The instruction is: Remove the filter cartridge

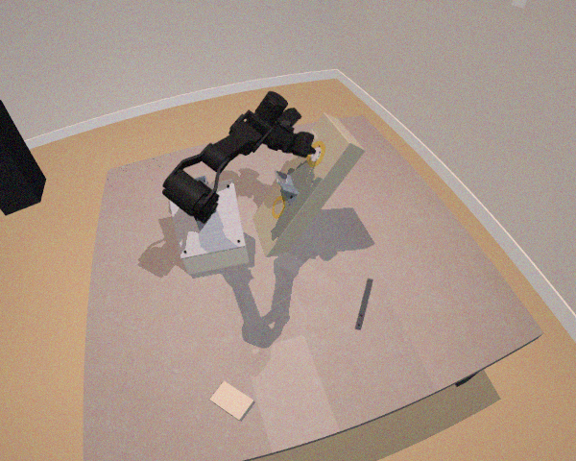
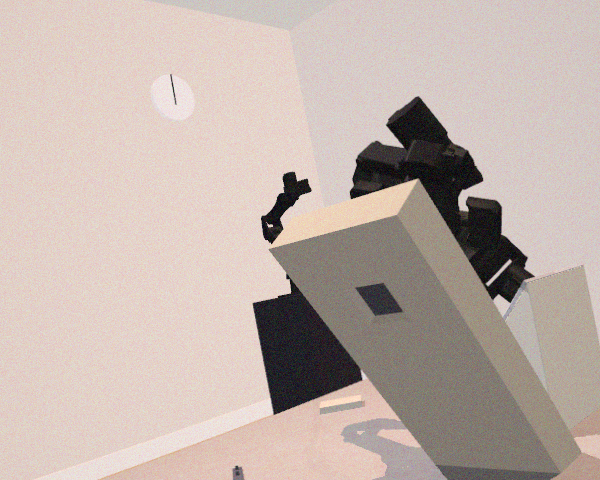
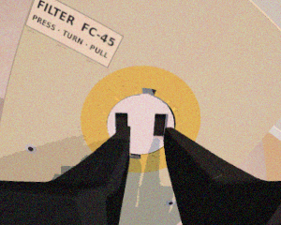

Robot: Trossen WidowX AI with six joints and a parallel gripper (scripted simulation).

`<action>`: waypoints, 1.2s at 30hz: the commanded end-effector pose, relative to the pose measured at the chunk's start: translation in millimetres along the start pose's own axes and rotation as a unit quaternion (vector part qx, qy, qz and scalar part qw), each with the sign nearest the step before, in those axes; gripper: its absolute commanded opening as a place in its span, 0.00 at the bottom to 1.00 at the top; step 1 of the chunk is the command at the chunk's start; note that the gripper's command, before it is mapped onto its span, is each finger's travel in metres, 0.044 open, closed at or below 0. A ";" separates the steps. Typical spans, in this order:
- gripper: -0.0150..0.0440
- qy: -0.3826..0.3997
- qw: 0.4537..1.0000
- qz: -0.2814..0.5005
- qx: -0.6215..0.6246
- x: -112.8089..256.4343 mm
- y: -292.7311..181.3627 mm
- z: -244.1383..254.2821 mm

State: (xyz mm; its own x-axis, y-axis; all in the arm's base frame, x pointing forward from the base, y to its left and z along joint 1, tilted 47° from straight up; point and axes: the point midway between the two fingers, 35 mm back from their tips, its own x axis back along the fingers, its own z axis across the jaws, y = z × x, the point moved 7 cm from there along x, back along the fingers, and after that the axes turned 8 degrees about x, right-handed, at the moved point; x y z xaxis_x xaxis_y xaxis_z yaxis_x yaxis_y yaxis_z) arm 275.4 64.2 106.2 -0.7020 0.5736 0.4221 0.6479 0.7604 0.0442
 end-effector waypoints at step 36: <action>0.42 0.001 1.000 0.001 0.008 -9.1 -0.9 2.3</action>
State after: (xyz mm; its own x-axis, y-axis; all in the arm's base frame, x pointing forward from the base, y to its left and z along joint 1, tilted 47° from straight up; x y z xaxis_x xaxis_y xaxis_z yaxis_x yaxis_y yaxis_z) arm 278.8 58.3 98.5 -0.6976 0.5779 0.4236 0.6479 0.7612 0.0285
